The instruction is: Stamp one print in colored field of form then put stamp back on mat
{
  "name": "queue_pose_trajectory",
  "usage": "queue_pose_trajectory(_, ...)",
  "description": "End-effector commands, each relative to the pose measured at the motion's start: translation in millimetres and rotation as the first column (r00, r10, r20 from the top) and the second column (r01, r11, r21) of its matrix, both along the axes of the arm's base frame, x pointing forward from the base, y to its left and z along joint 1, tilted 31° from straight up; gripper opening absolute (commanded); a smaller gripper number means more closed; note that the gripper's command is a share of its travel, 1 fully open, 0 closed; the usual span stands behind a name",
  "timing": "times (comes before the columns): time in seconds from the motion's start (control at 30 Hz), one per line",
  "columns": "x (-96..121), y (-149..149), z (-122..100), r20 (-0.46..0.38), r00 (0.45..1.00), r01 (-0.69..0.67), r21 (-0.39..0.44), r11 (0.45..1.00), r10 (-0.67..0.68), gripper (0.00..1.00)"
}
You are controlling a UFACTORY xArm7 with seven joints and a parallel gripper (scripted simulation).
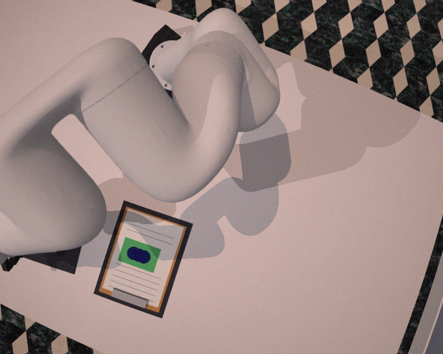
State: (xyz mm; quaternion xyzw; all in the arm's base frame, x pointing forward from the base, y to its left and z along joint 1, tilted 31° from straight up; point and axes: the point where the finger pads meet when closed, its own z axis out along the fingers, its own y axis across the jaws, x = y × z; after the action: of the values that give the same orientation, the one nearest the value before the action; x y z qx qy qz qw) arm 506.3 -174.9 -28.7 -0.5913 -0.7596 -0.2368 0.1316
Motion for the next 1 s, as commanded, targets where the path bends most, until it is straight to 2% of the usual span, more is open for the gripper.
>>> queue_pose_trajectory(0.0, 0.5, -4.6, 5.3, 0.003, 1.0, 0.003, -0.003, 1.0, -0.003, 0.96)
queue_pose_trajectory(0.2, -5.8, -42.9, 69.2, 0.003, 1.0, 0.003, -0.003, 1.0, -0.003, 0.96)
queue_pose_trajectory(0.27, -6.7, -48.2, 78.1, 0.003, 1.0, 0.003, -0.003, 1.0, -0.003, 0.96)
queue_pose_trajectory(0.97, -6.7, -48.5, 78.5, 0.003, 1.0, 0.003, -0.003, 1.0, -0.003, 0.96)
